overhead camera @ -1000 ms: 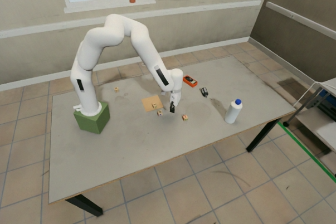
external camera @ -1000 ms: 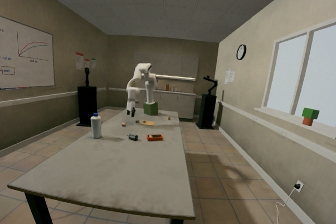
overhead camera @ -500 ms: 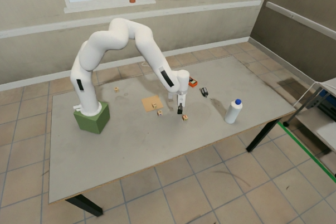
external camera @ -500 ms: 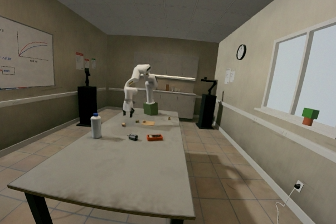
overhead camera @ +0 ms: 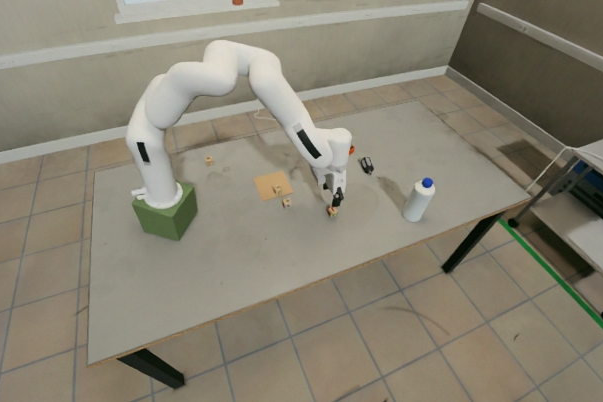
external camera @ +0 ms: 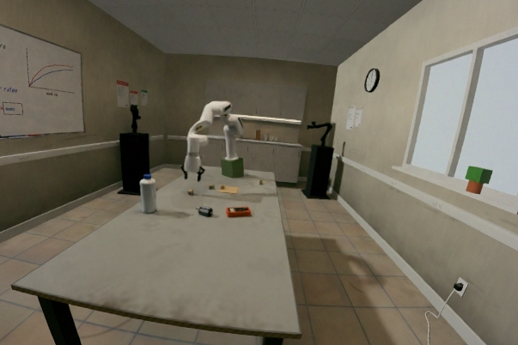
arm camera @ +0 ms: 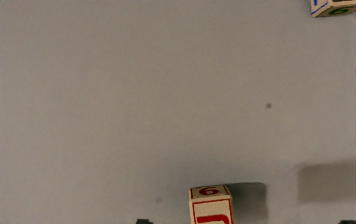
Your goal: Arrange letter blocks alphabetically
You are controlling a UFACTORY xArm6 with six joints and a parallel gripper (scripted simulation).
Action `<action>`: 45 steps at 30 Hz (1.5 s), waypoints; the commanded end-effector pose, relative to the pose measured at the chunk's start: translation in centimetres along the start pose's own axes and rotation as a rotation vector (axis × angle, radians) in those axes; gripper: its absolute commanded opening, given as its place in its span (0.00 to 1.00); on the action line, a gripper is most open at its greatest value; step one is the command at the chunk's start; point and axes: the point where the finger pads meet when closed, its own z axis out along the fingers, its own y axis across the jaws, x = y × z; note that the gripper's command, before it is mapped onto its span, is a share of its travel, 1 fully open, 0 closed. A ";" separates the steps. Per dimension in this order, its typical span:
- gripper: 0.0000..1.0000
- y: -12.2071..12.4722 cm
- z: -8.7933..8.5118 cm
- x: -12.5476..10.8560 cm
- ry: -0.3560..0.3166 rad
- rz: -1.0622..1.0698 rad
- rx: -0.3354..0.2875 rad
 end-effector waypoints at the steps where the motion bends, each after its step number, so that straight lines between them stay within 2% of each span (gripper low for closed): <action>1: 1.00 -0.5 -0.2 -0.9 0.002 -0.089 -0.019; 7: 1.00 -0.7 -0.2 -1.2 0.002 -0.127 -0.021; 8: 0.69 -0.7 -0.2 -1.2 0.002 -0.127 -0.021; 35: 0.69 -0.7 -0.1 -1.2 0.002 -0.127 -0.021; 45: 0.69 -0.7 0.4 -1.2 0.002 -0.127 -0.021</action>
